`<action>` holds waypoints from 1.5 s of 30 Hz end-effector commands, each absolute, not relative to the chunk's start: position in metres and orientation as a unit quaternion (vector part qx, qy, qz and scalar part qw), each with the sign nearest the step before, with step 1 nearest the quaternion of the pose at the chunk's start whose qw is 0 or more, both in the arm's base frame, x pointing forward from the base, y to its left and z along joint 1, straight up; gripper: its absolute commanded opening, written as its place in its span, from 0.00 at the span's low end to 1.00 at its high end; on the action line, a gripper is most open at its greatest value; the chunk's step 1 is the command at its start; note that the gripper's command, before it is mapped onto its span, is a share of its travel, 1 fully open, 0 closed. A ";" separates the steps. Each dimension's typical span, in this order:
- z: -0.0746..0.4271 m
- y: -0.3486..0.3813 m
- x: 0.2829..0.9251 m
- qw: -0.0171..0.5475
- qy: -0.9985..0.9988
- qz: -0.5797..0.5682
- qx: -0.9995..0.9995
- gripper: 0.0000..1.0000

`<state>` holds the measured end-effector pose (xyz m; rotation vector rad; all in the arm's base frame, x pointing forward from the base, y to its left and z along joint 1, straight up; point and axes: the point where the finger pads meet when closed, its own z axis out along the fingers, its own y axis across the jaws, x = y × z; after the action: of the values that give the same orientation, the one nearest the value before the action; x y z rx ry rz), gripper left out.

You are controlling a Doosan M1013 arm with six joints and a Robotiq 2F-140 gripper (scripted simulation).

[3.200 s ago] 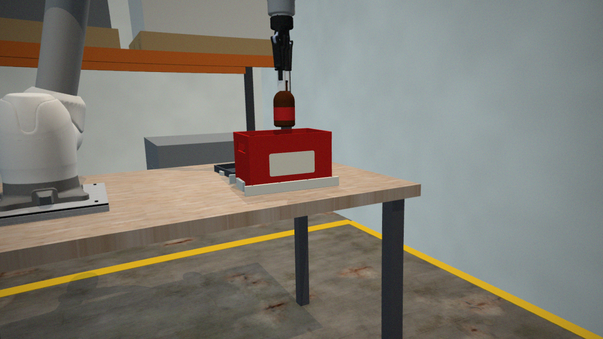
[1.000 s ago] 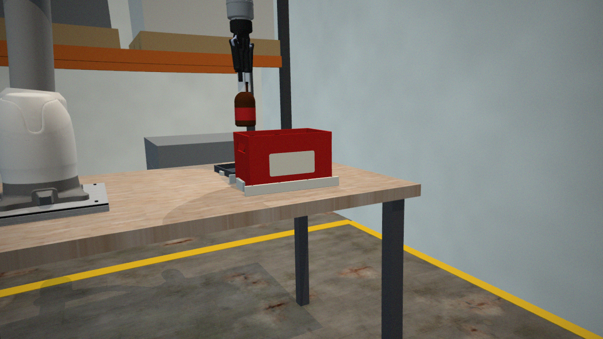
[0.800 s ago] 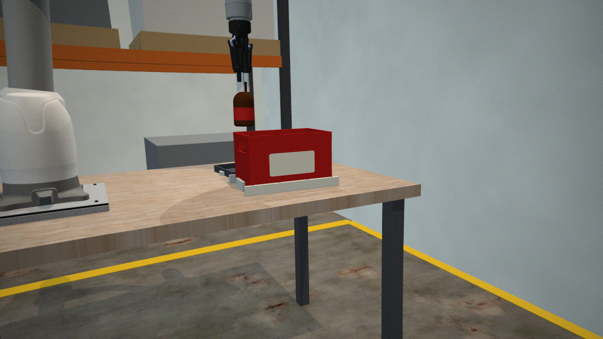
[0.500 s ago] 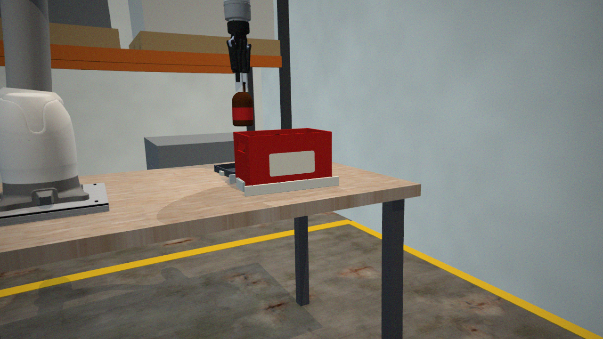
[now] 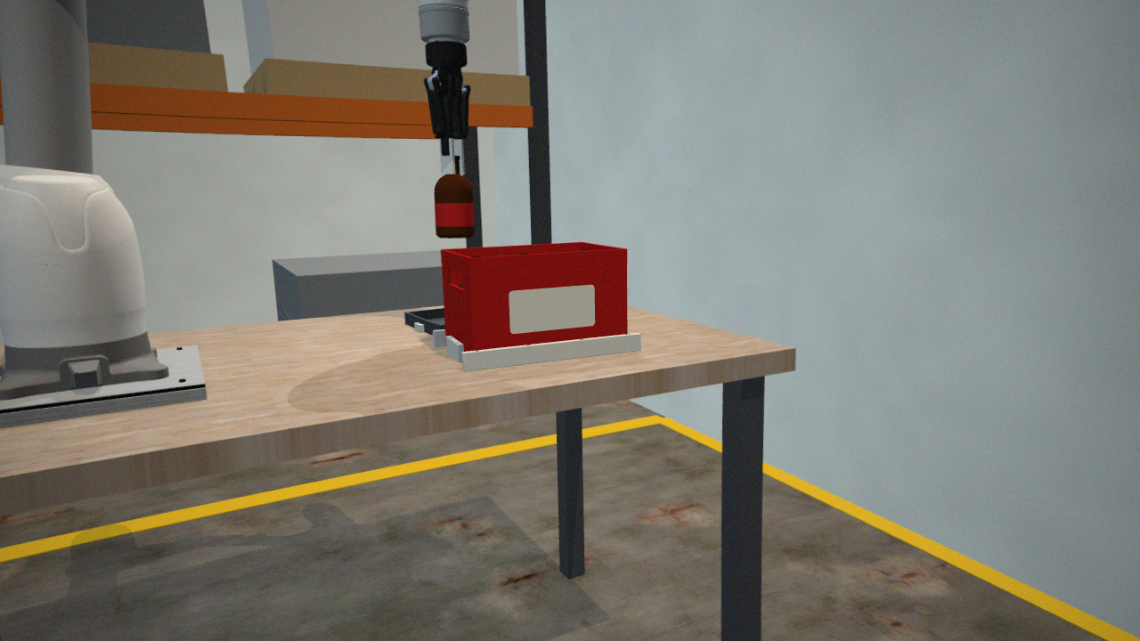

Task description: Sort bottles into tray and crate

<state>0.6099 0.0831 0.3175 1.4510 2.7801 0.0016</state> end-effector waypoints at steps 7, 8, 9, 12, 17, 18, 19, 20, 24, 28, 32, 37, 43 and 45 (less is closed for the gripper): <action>0.318 0.099 0.612 0.003 0.886 0.001 0.463 0.00; 0.318 0.101 0.612 0.003 0.886 0.001 0.463 0.00; 0.318 0.103 0.612 0.003 0.886 0.001 0.463 0.00; 0.318 0.109 0.613 0.003 0.887 0.001 0.463 0.00; 0.318 0.112 0.613 0.003 0.886 0.001 0.463 0.00; 0.318 0.112 0.613 0.003 0.886 0.001 0.463 0.00; 0.318 0.113 0.613 0.003 0.886 0.001 0.463 0.00; 0.318 0.113 0.613 0.003 0.886 0.001 0.463 0.00; 0.318 0.116 0.613 0.003 0.886 0.001 0.463 0.00; 0.318 0.118 0.614 0.003 0.887 0.001 0.463 0.00; 0.317 0.119 0.614 0.003 0.887 0.001 0.463 0.00; 0.308 0.119 0.614 0.003 0.887 0.001 0.463 0.00; 0.296 0.120 0.614 0.003 0.887 0.001 0.463 0.00; 0.292 0.120 0.614 0.003 0.887 0.001 0.463 0.00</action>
<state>0.6138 0.1196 0.2951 1.4511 2.7802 0.0014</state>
